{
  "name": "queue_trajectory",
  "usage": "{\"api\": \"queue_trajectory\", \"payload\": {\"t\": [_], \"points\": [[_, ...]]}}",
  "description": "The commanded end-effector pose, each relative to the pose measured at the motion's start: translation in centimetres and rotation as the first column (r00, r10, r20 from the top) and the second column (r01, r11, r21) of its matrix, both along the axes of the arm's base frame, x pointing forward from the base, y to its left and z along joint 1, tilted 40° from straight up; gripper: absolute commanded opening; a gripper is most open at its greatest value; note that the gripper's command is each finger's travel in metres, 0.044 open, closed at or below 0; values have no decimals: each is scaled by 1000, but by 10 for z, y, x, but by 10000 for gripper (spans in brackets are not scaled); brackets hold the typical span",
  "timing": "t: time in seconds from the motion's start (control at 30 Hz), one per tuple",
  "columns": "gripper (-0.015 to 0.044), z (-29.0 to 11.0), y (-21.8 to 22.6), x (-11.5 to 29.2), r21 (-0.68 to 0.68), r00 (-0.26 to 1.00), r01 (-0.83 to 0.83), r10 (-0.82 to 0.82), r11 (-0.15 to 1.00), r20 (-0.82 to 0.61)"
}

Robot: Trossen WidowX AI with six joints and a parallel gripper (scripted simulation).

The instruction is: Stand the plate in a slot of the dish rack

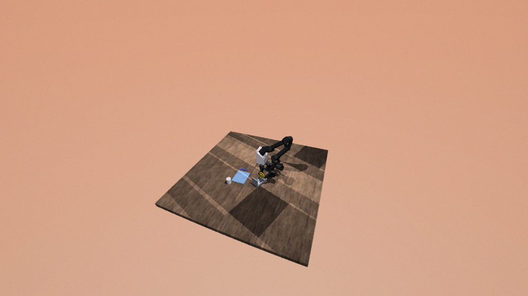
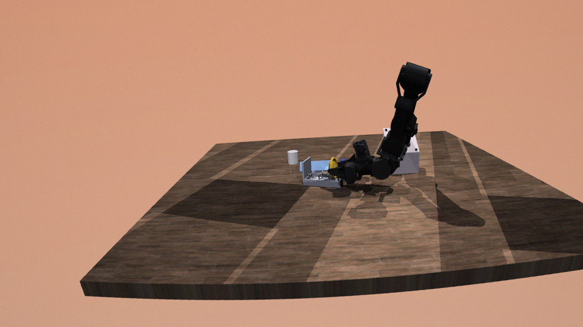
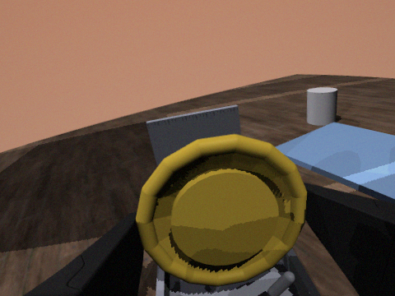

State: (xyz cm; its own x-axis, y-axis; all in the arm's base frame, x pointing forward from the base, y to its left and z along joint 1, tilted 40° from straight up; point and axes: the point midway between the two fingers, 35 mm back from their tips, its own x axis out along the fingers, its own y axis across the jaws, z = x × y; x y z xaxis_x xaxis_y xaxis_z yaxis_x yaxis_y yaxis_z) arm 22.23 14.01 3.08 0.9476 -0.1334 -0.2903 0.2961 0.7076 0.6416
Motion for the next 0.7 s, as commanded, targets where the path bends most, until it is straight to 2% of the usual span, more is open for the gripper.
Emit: {"api": "queue_trajectory", "payload": {"t": [0.0,0.17,0.67], "points": [[0,0,-1,0,-3,1000,-1,1,1000,-1],[0,0,-1,0,-3,1000,-1,1,1000,-1],[394,1,0,0,2,1000,0,0,1000,1]]}}
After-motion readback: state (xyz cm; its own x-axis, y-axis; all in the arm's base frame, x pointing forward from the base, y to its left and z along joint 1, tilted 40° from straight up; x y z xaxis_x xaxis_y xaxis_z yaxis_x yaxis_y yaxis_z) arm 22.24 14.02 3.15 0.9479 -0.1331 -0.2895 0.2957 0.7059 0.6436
